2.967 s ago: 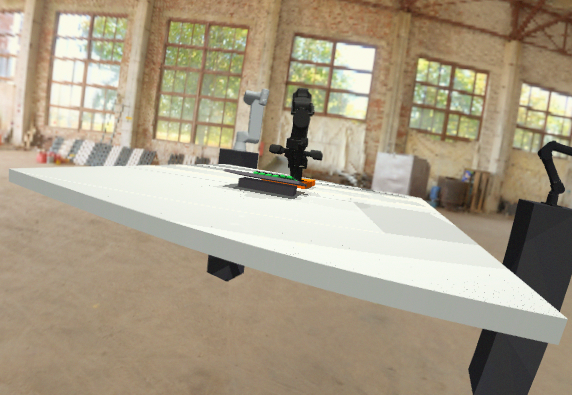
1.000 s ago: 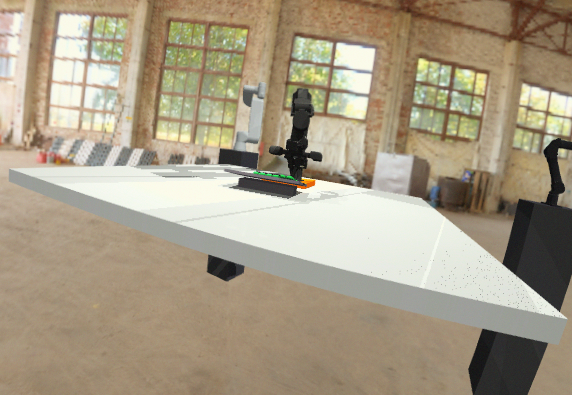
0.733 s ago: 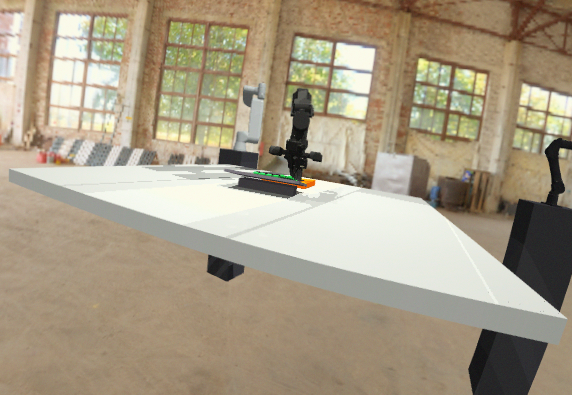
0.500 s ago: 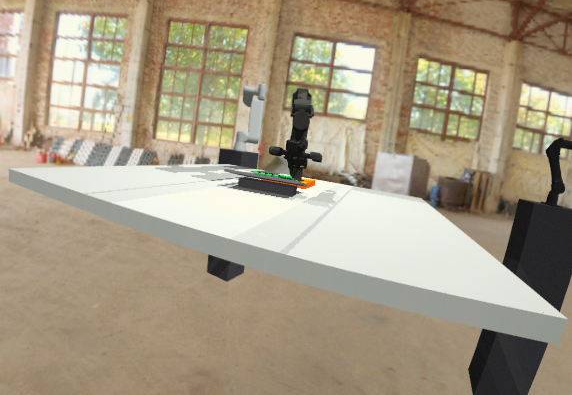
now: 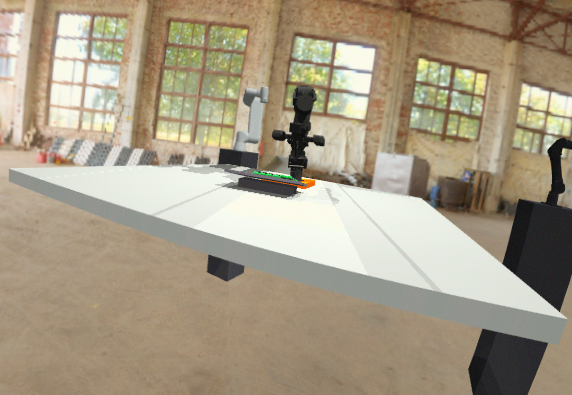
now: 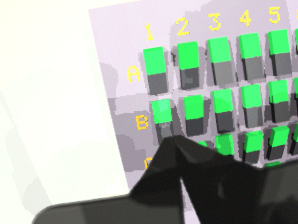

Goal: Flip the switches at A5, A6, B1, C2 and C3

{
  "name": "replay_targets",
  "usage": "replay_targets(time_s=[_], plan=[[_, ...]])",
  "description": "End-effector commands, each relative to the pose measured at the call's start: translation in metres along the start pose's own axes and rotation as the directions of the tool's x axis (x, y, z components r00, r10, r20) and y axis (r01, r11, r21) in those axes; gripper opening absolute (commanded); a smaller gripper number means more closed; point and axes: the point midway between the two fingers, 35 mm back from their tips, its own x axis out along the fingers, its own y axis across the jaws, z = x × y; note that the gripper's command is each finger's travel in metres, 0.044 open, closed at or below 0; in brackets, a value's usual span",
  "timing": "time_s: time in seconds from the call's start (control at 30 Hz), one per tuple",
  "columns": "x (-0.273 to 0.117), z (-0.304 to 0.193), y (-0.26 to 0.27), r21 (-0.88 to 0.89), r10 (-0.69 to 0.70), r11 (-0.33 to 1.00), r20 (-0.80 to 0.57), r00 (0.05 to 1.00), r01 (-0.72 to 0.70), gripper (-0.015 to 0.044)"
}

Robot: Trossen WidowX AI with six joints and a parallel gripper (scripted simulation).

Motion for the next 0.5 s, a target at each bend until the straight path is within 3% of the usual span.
replay_targets(time_s=[0.0,0.17,0.47], plan=[[-0.006,-0.004,-0.002,0.002,-0.006,1.000,-0.010,1.000,0.006,0.0000],[-0.006,-0.040,-0.024,0.001,-0.008,1.000,-0.013,1.000,0.008,0.0000],[0.006,-0.041,-0.025,0.001,-0.008,1.000,-0.021,1.000,0.008,0.0000]])
